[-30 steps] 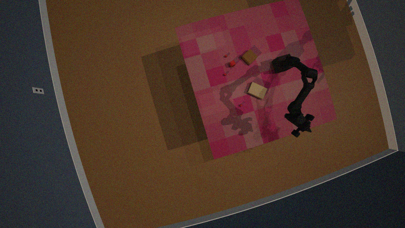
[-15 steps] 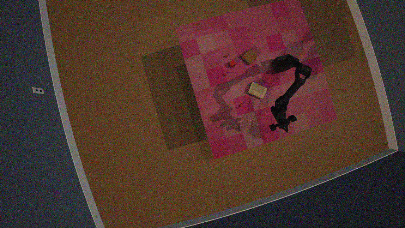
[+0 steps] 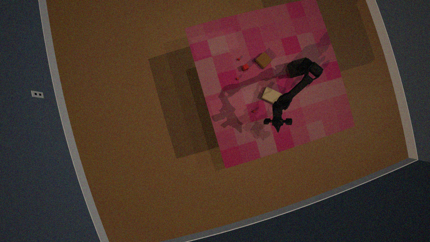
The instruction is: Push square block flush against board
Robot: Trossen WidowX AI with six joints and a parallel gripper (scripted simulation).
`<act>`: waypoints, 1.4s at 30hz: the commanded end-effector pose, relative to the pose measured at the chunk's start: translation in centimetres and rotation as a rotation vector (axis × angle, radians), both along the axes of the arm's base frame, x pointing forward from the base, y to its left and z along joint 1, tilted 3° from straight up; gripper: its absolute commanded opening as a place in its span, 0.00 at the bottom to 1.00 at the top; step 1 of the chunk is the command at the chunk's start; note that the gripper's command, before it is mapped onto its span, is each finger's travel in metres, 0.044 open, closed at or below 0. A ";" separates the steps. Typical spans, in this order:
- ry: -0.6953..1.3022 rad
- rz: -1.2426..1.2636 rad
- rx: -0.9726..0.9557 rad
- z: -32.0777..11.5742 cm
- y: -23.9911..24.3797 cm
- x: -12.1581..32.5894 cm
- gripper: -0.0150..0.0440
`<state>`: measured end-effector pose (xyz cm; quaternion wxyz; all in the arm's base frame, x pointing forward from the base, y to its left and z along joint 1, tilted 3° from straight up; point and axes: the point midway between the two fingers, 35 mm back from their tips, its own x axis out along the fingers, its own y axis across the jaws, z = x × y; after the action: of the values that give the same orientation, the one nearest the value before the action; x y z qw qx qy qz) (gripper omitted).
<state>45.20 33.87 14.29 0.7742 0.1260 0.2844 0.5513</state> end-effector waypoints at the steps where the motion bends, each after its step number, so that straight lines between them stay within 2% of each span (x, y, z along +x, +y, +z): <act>1: 0.046 -0.106 -0.030 -0.2 -3.3 2.0 0.25; 12: 0.224 -0.428 -0.131 -3.2 -14.5 6.4 0.25; 22: 0.397 -0.713 -0.210 -5.8 -25.4 7.5 0.25; 32: 0.587 -0.993 -0.279 -8.2 -36.2 5.7 0.25; 42: 0.797 -1.261 -0.340 -10.1 -46.2 1.1 0.25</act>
<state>47.63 -9.93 3.99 0.8016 0.3221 0.4948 -0.0942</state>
